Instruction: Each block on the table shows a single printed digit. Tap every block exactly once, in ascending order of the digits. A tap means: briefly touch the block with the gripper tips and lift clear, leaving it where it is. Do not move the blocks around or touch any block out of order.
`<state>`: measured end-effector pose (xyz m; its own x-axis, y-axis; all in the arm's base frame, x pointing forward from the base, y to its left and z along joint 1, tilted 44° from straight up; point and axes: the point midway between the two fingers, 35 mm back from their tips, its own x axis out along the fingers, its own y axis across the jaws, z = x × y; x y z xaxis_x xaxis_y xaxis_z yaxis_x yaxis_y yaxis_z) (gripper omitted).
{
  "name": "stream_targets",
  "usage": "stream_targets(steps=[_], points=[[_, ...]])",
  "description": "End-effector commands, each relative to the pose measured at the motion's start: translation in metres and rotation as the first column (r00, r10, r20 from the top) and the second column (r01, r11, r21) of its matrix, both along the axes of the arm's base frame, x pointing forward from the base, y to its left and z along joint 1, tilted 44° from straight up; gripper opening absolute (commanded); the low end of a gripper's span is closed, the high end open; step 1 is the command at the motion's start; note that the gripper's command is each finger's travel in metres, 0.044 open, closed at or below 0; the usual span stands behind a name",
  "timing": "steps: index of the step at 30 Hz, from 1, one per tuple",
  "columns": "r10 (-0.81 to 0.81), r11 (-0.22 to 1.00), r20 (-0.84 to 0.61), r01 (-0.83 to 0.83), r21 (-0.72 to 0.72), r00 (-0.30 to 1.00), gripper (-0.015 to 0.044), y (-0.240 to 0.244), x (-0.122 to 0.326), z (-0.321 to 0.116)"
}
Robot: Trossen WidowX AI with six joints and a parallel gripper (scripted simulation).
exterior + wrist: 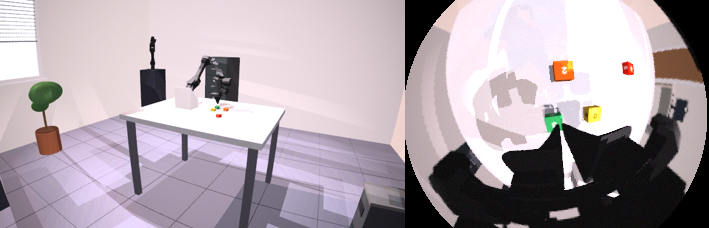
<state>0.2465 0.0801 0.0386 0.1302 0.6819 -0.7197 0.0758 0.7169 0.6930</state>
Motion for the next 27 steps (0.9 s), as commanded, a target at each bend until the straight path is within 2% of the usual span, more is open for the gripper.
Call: stream_targets(steps=[1, 21, 27], points=[[-0.003, 1.000, -0.011, 0.003, 0.005, 1.000, 0.0020, 0.005, 0.000, -0.007], [-0.003, 1.000, -0.011, 0.003, 0.006, 1.000, 0.0020, 0.020, 0.002, -0.022], [-0.003, 1.000, -0.011, 0.003, 0.005, 1.000, 0.0020, -0.001, -0.002, 0.000]])
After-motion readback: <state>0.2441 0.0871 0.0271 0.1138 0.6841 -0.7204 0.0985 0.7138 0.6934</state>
